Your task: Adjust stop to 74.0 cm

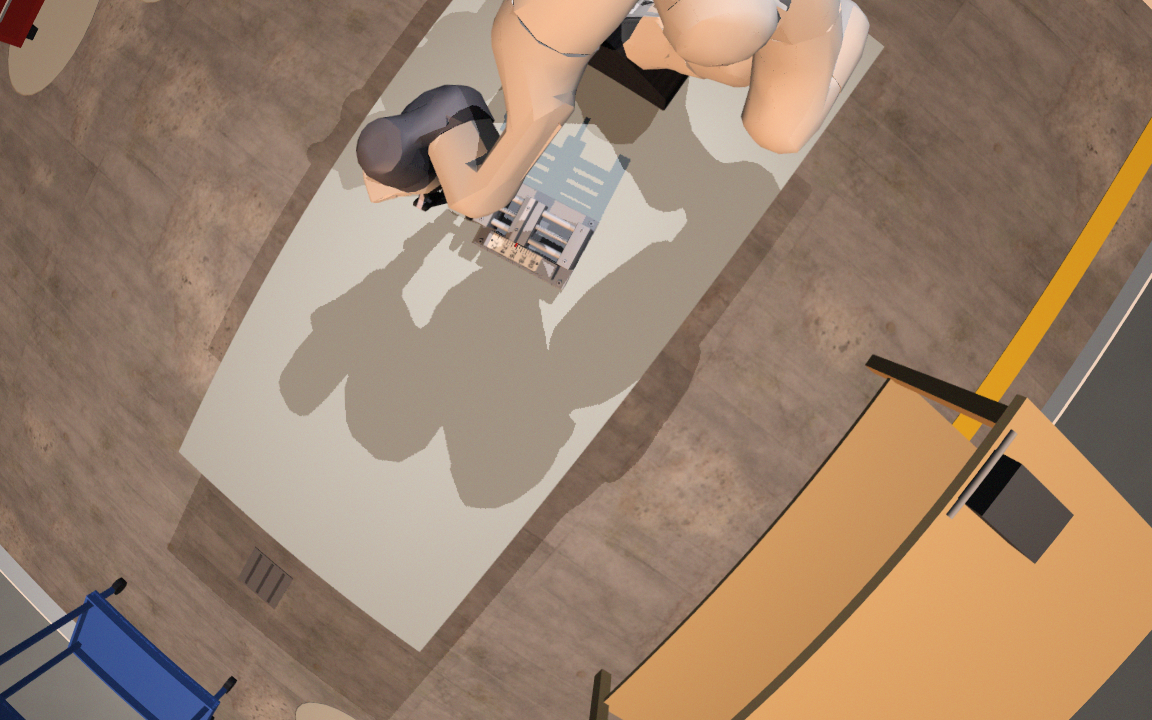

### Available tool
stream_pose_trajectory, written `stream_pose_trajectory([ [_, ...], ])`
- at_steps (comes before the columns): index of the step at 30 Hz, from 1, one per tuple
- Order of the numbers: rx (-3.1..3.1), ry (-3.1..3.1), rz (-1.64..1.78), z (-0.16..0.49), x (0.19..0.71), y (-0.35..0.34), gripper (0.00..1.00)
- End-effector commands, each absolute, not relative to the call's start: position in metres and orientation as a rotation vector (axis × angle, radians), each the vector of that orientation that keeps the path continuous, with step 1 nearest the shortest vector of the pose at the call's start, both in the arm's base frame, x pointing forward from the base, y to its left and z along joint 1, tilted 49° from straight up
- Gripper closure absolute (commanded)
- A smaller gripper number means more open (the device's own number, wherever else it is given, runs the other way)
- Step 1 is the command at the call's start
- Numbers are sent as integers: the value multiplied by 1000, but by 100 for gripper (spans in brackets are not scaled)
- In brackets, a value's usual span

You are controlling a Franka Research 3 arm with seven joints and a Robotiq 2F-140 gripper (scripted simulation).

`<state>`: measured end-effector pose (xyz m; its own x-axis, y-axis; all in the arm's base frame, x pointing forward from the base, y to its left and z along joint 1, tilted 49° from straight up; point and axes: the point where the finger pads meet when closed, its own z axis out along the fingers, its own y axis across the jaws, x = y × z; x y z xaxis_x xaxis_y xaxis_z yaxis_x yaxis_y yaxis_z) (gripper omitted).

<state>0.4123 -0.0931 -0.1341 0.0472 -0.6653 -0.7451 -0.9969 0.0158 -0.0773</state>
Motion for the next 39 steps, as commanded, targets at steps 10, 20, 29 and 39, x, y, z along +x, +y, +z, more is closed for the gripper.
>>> stream_pose_trajectory([
  [10, -1721, 1674, 696, -142, 395, -85, 96],
  [20, -1721, 1674, 696, -154, 386, -73, 96],
  [29, -1721, 1674, 696, -167, 389, -57, 96],
  [39, -1721, 1674, 696, -175, 399, -48, 96],
])
